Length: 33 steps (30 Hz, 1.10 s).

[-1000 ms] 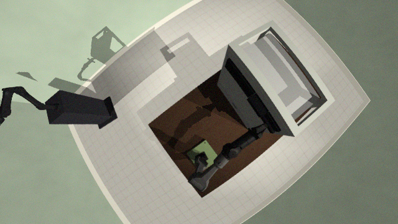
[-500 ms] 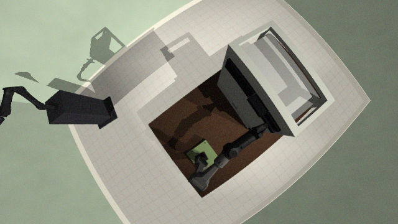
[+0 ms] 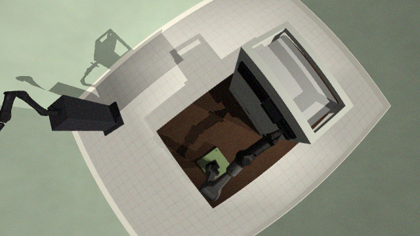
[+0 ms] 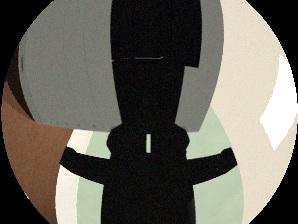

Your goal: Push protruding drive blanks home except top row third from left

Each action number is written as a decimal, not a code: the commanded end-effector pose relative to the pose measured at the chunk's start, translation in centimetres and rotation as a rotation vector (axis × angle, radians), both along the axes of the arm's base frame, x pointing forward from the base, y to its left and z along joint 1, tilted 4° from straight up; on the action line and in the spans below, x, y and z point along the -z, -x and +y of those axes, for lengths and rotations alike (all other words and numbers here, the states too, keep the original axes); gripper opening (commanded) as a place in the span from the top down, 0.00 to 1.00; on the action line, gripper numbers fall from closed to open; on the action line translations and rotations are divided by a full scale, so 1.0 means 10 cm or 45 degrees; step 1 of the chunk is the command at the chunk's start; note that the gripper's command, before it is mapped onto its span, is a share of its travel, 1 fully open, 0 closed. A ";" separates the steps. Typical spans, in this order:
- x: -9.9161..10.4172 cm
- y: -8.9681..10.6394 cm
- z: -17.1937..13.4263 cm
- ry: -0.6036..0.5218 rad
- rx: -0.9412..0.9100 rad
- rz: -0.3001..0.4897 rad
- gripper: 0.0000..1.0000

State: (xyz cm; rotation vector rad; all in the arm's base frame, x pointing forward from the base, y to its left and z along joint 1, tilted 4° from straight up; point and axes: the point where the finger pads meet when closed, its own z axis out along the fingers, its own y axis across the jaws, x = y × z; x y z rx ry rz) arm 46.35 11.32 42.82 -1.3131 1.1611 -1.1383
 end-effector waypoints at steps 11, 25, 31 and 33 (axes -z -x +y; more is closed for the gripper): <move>0.03 -0.05 0.00 0.002 0.001 0.006 1.00; 0.04 -0.08 0.01 0.002 0.001 0.006 1.00; 0.04 -0.08 0.01 0.002 0.001 0.006 1.00; 0.04 -0.08 0.01 0.002 0.001 0.006 1.00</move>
